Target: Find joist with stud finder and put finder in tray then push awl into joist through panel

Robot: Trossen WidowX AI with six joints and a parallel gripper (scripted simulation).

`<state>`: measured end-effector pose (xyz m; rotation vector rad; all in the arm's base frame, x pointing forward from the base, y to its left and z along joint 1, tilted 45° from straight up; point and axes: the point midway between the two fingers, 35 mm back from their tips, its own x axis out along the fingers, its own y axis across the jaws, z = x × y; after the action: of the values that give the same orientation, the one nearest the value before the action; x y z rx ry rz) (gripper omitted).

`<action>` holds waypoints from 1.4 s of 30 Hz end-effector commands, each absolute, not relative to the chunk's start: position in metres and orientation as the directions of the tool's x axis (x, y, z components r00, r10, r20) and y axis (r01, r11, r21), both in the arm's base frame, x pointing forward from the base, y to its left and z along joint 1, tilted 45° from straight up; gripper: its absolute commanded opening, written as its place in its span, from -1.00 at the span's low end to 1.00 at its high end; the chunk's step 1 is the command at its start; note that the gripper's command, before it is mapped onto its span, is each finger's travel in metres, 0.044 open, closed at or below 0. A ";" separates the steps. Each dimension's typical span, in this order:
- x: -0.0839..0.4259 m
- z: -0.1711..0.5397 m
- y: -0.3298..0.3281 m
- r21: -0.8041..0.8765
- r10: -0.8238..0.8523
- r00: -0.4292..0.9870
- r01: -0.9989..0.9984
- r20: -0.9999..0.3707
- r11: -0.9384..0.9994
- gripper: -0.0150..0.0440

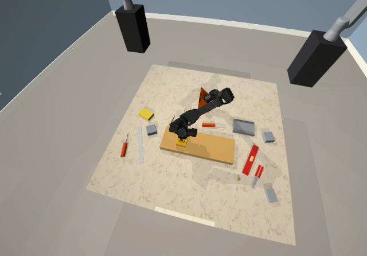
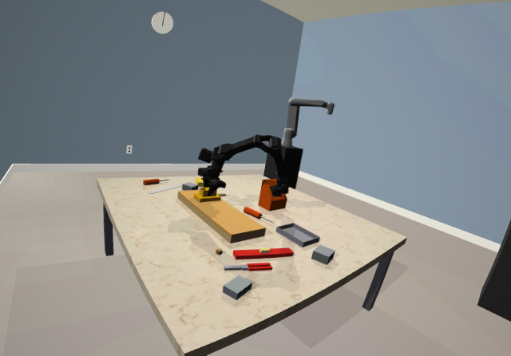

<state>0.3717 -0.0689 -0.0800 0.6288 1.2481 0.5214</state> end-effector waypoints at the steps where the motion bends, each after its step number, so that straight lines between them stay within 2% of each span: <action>1: 0.371 -0.071 -0.058 0.695 0.679 0.242 -0.025 -0.693 0.719 -0.49; 42: 0.369 0.001 0.017 0.698 0.682 0.241 -0.024 -0.690 0.715 -0.49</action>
<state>0.3700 0.0076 -0.0070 0.6349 1.2489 0.5227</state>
